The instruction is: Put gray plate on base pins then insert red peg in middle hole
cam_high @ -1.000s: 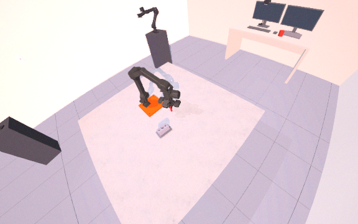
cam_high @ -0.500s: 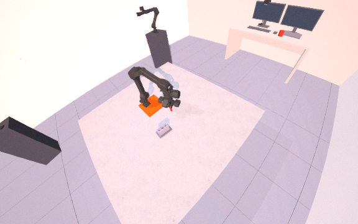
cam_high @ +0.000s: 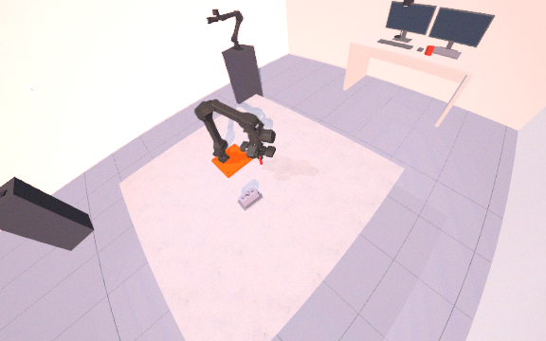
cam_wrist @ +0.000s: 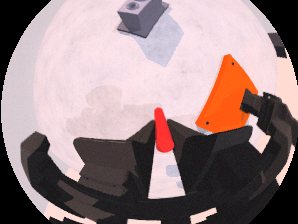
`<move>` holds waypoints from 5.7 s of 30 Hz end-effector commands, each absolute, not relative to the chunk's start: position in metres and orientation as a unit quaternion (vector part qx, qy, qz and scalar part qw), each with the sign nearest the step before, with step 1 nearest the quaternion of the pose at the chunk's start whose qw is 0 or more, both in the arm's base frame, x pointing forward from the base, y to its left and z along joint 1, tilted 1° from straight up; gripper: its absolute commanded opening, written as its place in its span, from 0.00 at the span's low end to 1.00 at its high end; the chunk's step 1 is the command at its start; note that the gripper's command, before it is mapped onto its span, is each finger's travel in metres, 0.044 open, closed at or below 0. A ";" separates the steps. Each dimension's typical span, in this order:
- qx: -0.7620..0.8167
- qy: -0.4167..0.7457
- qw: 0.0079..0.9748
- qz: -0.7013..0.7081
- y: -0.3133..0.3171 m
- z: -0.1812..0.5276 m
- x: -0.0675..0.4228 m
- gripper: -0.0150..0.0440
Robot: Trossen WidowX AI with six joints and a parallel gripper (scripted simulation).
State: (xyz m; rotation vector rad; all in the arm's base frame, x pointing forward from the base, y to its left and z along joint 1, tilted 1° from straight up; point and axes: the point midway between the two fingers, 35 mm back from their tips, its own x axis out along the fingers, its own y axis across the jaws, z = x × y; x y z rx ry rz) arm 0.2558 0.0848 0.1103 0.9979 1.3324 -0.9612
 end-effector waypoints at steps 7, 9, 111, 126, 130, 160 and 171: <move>0.428 0.567 0.572 -0.409 0.085 0.146 0.257 0.25; 0.426 0.568 0.572 -0.410 0.084 0.133 0.257 0.25; 0.424 0.562 0.578 -0.413 -0.112 0.137 0.333 0.25; 0.424 0.562 0.577 -0.413 -0.112 0.137 0.333 0.25; 0.424 0.562 0.577 -0.413 -0.113 0.137 0.331 0.25; 0.426 0.562 0.577 -0.413 -0.113 0.131 0.332 0.25; 0.424 0.562 0.577 -0.413 -0.113 0.119 0.333 0.25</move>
